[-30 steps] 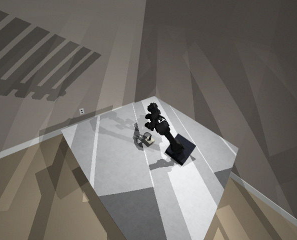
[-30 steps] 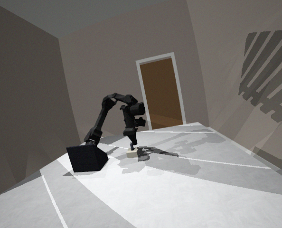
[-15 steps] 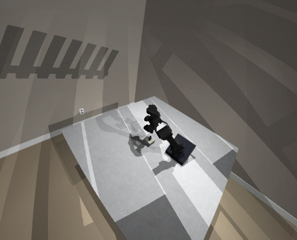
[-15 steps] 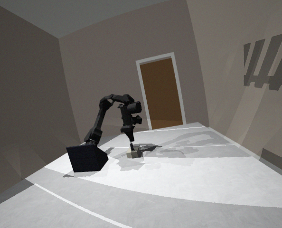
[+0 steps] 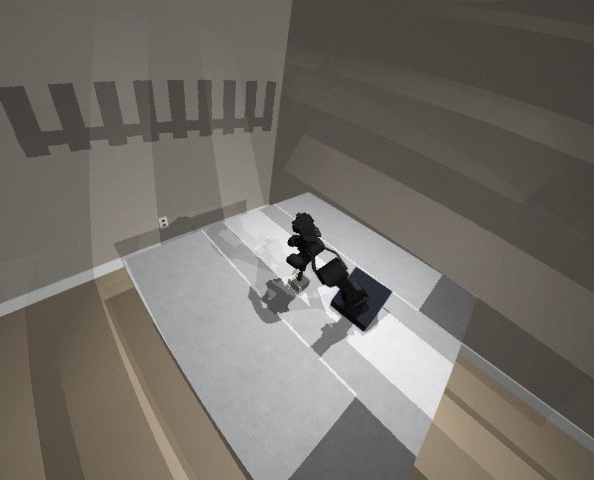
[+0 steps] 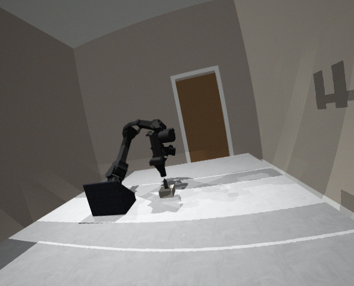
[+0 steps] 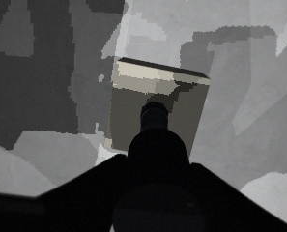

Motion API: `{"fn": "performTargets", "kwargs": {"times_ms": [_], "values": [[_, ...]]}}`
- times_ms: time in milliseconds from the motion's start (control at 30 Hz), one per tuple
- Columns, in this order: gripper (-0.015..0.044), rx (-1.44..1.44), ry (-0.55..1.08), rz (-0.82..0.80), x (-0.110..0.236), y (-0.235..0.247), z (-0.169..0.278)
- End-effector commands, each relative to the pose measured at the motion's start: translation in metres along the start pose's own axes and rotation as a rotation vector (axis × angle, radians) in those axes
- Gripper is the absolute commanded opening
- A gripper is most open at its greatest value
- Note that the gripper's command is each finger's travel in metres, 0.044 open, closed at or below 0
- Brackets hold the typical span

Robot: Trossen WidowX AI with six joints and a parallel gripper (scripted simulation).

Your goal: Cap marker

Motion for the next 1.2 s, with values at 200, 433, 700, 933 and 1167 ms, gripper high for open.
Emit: {"fn": "performTargets", "kwargs": {"times_ms": [200, 433, 700, 933, 1167], "values": [[0.0, -0.003, -0.005, 0.0, -0.01, 0.001, 0.0], [0.0, -0.003, -0.005, 0.0, -0.022, 0.001, -0.001], [0.0, -0.003, -0.005, 0.0, -0.035, 0.001, -0.001], [0.0, -0.003, -0.005, -0.002, -0.046, 0.001, 0.0], [0.0, -0.002, -0.005, -0.003, -0.053, 0.002, 0.0]]}}
Point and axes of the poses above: the point midway between the two fingers, 35 mm back from their tips, its own x axis back along the fingers, its own y axis across the jaws, z = x × y, the point moved 8 cm from there along x, back along the fingers, and after that the axes turned 9 degrees about x, right-handed, at the moved point
